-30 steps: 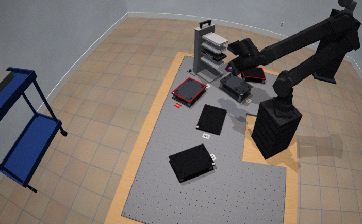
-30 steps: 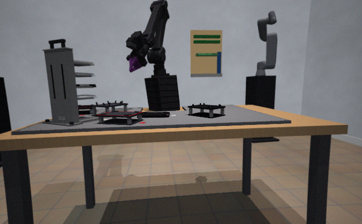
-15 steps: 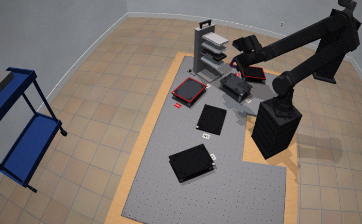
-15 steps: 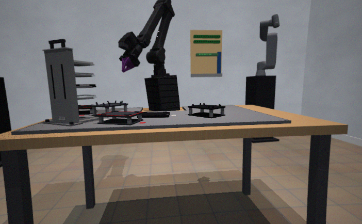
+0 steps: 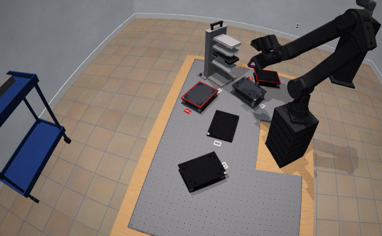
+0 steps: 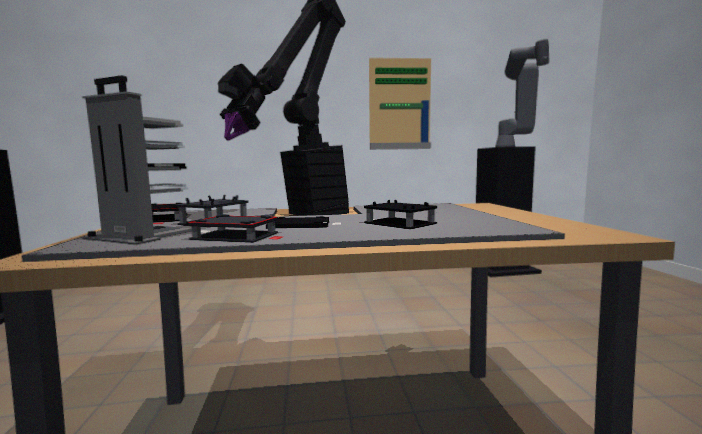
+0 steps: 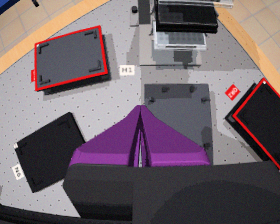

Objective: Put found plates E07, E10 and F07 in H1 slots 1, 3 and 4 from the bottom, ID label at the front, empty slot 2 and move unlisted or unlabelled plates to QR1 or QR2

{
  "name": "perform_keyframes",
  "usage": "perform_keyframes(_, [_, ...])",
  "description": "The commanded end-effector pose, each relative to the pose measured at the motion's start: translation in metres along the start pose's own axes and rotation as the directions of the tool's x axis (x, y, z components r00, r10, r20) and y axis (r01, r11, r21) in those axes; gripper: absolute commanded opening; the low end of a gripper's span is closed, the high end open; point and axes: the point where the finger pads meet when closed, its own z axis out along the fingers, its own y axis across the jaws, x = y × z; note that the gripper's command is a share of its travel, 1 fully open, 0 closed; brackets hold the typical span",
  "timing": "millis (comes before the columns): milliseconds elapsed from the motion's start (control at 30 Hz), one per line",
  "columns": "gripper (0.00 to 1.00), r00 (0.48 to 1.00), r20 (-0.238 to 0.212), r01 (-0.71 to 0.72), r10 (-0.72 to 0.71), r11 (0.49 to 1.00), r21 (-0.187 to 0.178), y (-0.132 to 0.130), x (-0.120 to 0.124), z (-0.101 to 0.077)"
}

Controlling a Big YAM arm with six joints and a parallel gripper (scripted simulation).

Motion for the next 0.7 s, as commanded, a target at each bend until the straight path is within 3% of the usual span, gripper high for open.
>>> perform_keyframes(0, [0.0,0.998,0.036,0.042,-0.042,0.999,0.023,-0.02,-0.028,0.0])
perform_keyframes(633, [0.0,0.998,0.031,0.047,-0.048,0.999,0.028,-0.078,-0.024,-0.004])
perform_keyframes(667, [1.0,0.997,0.053,0.058,-0.06,0.998,0.038,-0.078,-0.034,-0.011])
